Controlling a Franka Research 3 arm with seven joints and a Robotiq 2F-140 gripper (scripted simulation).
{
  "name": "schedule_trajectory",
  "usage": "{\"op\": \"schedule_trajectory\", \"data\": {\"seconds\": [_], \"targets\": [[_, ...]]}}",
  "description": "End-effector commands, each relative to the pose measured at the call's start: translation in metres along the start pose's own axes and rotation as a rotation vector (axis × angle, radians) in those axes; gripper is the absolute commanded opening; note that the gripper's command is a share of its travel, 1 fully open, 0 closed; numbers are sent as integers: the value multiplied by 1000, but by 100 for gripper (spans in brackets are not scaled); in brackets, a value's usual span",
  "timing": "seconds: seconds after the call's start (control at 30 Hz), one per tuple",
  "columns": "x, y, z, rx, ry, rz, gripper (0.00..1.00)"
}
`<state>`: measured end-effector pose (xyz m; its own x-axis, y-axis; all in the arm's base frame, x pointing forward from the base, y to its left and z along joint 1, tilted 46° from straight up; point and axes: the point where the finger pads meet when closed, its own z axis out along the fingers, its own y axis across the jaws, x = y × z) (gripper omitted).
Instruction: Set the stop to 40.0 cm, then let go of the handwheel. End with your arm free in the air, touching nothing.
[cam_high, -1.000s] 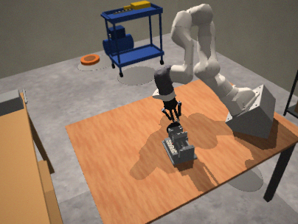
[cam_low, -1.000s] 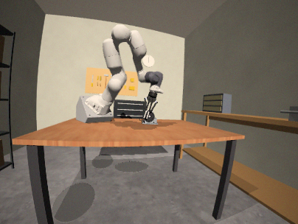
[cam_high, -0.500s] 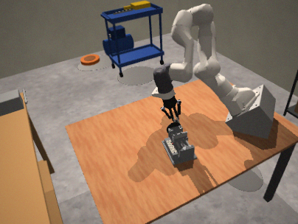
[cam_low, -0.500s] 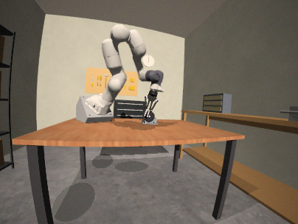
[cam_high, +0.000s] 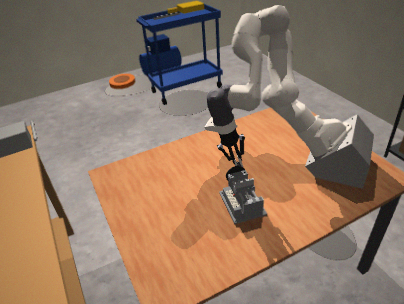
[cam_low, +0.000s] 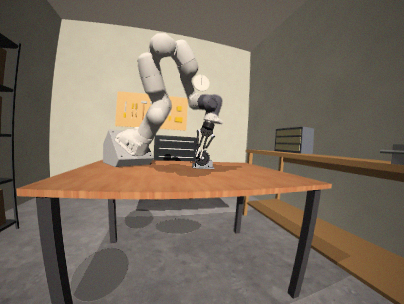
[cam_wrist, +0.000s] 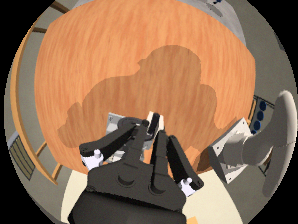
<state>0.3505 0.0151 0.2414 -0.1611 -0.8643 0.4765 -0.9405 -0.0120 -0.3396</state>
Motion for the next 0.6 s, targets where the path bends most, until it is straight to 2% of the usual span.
{"op": "schedule_trajectory", "data": {"seconds": [0.0, 0.57], "targets": [[0, 2, -1, -8, -1, -3, 4], [0, 1, -4, -8, -1, -3, 4]]}}
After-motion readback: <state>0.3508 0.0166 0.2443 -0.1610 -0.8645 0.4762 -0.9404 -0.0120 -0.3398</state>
